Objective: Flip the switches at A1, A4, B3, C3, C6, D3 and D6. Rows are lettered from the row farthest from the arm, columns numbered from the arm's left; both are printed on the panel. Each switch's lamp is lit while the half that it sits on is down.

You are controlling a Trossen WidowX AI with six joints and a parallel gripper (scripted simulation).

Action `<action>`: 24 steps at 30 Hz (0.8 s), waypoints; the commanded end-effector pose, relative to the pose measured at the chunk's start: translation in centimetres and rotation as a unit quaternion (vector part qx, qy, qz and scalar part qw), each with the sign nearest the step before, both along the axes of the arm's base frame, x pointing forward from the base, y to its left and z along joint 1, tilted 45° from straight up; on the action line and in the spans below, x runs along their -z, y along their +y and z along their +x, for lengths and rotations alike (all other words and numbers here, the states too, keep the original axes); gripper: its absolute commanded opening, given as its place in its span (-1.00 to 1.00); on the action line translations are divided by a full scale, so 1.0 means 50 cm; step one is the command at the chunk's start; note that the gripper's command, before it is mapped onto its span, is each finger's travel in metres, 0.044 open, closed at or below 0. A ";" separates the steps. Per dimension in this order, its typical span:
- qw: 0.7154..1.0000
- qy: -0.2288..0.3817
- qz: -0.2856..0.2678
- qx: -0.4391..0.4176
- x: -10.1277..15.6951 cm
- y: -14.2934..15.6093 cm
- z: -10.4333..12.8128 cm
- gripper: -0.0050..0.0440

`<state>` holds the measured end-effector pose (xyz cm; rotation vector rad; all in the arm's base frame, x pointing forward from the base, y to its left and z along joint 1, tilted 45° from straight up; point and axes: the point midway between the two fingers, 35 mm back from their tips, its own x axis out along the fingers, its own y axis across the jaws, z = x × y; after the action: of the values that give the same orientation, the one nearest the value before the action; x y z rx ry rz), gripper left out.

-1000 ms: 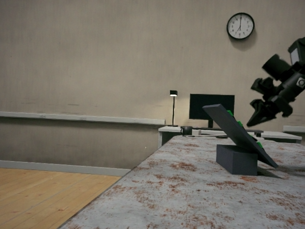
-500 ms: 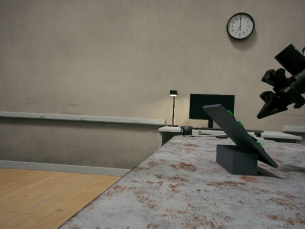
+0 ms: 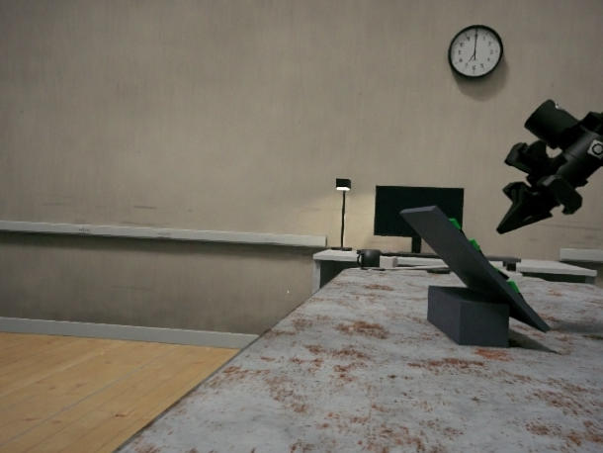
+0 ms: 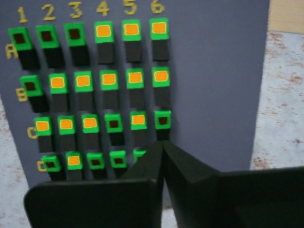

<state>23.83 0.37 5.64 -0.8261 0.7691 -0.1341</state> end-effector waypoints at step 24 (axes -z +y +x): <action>1.000 0.010 0.001 0.000 0.036 -0.041 0.075 -1.00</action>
<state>26.82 -1.74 3.48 -0.8310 0.8067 -0.1252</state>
